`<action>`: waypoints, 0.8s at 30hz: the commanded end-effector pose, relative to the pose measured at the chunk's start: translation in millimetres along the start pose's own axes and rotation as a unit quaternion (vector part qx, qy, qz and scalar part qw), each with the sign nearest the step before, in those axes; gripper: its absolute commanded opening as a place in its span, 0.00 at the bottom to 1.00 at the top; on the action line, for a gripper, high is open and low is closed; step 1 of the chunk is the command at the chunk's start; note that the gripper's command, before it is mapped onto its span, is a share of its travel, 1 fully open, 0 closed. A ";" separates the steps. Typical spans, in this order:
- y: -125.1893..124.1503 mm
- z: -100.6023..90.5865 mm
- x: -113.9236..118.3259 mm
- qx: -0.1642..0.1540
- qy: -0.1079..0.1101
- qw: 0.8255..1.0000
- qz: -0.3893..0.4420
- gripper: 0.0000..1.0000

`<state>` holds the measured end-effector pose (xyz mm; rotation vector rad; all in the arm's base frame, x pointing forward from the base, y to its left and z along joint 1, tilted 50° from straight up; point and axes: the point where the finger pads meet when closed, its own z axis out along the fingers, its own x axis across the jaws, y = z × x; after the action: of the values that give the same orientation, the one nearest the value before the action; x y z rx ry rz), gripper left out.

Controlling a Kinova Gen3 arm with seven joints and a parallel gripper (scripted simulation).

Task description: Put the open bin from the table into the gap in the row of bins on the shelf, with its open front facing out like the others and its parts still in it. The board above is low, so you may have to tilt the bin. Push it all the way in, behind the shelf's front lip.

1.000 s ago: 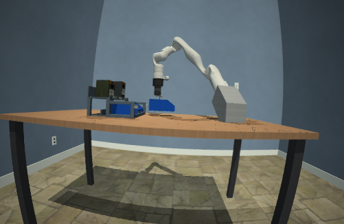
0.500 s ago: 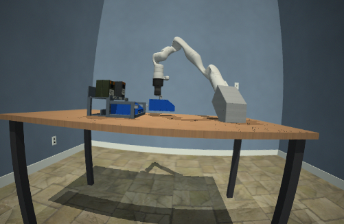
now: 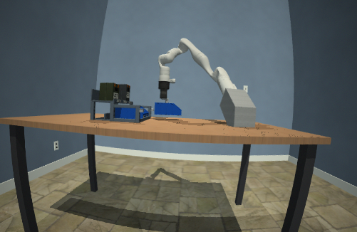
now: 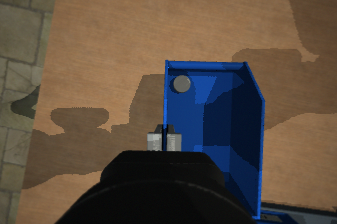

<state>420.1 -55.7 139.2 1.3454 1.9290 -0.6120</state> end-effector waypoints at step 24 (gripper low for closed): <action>1.2 -0.3 25.3 -0.001 0.000 1.000 0.005 0.00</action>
<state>416.3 -42.9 123.6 1.3619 1.9166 -0.6011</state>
